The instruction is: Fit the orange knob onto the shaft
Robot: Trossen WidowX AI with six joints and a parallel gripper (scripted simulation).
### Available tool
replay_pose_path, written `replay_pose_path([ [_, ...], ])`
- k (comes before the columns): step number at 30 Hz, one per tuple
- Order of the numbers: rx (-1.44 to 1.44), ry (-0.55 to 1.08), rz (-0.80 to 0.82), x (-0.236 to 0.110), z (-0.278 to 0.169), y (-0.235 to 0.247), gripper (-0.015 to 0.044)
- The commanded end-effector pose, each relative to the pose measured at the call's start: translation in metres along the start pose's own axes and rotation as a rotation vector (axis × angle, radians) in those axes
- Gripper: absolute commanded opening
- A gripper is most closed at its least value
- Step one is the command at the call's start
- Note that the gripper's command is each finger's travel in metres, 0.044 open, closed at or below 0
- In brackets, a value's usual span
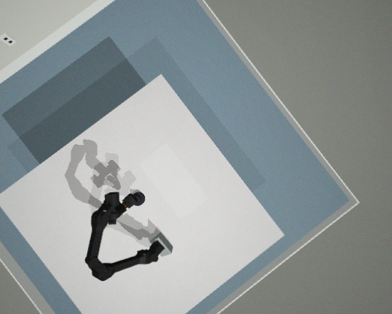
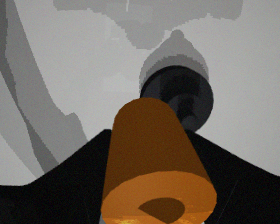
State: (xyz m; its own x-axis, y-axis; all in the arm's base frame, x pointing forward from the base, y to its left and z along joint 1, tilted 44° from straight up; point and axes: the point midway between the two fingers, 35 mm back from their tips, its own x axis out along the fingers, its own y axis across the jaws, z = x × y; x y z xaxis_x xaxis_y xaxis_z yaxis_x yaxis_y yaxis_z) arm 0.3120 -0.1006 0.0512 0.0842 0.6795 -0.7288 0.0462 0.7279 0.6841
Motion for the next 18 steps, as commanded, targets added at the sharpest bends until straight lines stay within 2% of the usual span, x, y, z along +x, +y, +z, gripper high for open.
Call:
replay_pose_path([
  [1,0.0,0.006,0.002,0.004,-0.005,-0.014,0.0],
  [12,-0.008,0.014,0.01,0.015,-0.016,-0.044,0.0],
  [18,-0.008,0.015,0.011,0.021,-0.017,-0.046,0.0],
])
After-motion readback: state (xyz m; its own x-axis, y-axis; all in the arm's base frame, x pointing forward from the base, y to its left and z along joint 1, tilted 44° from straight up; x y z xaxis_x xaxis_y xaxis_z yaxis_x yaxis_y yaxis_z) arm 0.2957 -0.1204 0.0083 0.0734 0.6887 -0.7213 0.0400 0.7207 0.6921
